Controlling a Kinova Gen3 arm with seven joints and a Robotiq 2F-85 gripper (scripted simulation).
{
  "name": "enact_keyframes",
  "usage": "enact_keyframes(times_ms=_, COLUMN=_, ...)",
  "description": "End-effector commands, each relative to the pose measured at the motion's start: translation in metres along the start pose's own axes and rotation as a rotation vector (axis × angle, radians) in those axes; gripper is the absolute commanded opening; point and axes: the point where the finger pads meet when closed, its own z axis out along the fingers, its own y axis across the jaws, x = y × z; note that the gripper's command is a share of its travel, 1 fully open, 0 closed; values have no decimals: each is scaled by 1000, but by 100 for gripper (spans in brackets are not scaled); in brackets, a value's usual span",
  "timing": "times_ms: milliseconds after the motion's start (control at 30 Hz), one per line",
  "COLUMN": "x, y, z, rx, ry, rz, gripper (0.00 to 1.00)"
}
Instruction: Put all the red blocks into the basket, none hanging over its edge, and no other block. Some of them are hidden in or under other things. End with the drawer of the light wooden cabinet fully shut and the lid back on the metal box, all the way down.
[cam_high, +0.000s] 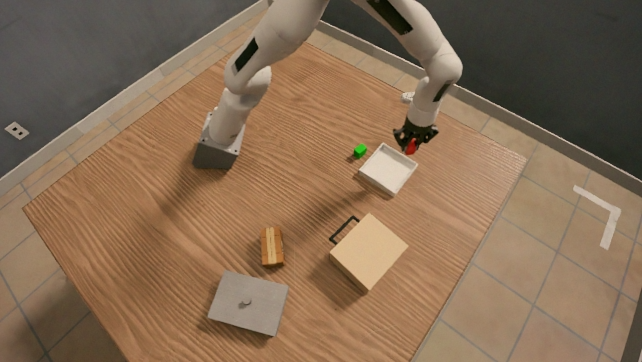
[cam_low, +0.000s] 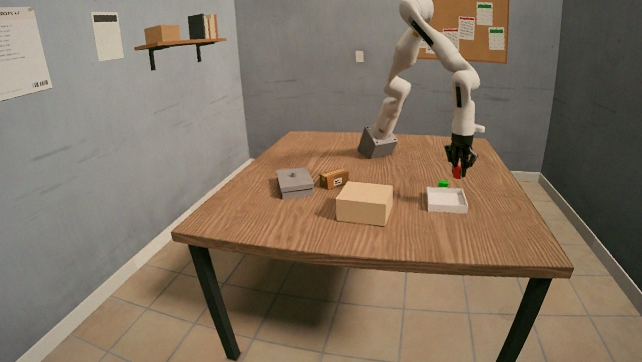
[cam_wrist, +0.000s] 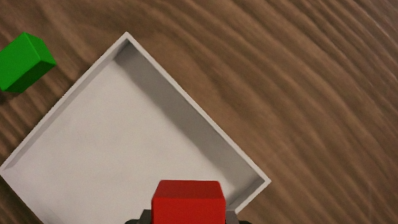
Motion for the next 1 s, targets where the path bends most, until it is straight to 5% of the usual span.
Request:
enact_keyframes(times_ms=0, x=5, y=-1, z=12, rx=3, ry=11, rz=-1, gripper=10)
enact_keyframes(times_ms=967, x=6, y=0, z=71, rx=1, ry=8, rz=-2, gripper=10)
